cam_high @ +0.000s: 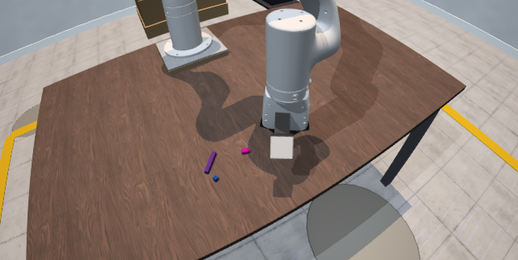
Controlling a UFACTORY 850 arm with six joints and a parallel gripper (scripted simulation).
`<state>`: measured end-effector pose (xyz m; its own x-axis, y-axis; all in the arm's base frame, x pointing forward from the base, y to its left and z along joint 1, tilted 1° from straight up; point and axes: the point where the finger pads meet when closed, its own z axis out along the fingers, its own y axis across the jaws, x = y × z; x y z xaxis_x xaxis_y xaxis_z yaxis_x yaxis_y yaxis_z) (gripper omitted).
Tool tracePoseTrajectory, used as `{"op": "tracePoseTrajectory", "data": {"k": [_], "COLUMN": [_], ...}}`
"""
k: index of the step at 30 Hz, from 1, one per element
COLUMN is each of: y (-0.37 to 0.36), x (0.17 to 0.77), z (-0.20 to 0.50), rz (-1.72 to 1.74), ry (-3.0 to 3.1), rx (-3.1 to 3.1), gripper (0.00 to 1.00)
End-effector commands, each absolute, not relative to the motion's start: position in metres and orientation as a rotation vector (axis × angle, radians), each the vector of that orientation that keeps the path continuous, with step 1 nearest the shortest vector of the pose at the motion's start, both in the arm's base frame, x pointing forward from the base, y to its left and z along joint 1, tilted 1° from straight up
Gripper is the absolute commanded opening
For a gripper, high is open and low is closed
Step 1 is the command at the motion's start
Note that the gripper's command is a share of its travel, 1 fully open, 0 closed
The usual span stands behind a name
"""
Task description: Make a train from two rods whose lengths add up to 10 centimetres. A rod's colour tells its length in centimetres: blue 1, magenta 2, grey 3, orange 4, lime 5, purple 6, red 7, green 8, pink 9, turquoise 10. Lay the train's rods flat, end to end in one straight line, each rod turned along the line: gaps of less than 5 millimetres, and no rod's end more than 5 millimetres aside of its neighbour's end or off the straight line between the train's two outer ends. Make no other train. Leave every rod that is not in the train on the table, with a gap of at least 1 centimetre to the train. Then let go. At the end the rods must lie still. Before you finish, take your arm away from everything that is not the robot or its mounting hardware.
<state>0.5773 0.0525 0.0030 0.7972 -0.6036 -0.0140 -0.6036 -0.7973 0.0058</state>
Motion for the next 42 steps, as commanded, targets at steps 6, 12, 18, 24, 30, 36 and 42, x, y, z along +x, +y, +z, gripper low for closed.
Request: {"op": "tracePoseTrajectory", "data": {"k": [6,12,18,24,30,36,42], "y": [0.053,0.053,0.053,0.053,0.053,0.053,0.053], "x": [0.578,0.578,0.578,0.578,0.578,0.578,0.578], "z": [0.003,0.000,-0.005,-0.007,-0.008,-0.008,-0.008], "rz": [-0.021,-0.021,-0.021,-0.021,-0.021,-0.021,-0.021], "ry": [-1.000,-1.000,-1.000,-1.000,-1.000,-1.000,-1.000], "rx": [2.978,2.978,2.978,2.978,2.978,2.978,2.978], "gripper": [0.04,0.04,0.04,0.04,0.04,0.04,0.04]}}
